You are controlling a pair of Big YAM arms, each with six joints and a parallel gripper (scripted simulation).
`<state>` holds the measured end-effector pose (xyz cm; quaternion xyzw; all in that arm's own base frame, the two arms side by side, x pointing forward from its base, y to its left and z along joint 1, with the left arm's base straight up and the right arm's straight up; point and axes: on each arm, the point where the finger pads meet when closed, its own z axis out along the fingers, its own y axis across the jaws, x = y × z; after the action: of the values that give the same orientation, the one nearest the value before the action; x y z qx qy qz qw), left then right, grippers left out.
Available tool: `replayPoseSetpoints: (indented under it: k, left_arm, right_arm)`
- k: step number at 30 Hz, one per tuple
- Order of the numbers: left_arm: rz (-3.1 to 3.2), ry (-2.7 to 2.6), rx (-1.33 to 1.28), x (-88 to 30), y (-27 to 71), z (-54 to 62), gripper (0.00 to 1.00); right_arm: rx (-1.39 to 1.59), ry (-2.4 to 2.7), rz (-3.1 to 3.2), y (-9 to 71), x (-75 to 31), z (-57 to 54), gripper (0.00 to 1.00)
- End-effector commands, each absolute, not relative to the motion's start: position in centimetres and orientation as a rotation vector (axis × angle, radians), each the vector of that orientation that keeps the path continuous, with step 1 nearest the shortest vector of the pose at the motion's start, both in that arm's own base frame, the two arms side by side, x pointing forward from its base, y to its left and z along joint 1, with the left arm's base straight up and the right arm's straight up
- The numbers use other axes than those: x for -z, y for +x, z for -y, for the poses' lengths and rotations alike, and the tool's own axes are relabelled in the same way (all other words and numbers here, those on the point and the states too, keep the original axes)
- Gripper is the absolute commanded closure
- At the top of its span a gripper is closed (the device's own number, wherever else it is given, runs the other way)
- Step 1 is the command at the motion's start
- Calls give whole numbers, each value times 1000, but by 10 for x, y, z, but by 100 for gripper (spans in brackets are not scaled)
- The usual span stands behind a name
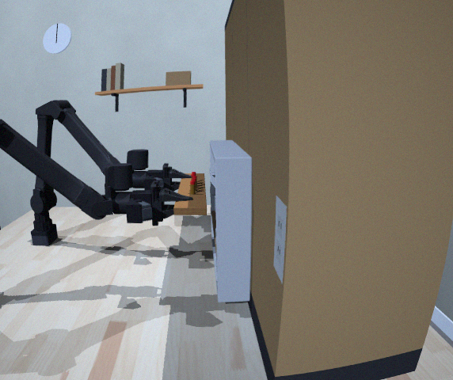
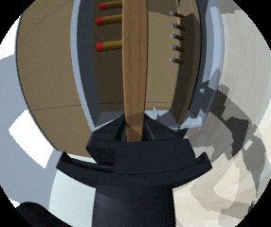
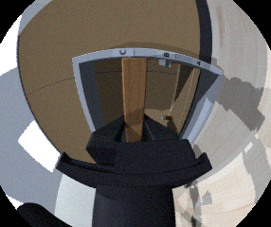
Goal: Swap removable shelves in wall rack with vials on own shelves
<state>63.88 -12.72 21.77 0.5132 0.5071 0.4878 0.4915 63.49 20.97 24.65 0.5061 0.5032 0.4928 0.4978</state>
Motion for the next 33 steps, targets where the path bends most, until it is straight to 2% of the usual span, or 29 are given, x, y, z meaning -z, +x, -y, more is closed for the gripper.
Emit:
replayPoseSetpoints:
  k: [1,33]
  left_arm:
    - [-1157,1156,-1217,-262,637,134,88]
    - [-1176,1169,-1205,-201,645,133,88]
  right_arm:
    - [-1243,1171,-1147,630,-281,-210,88]
    - [-1229,1179,-1167,639,-220,-211,88]
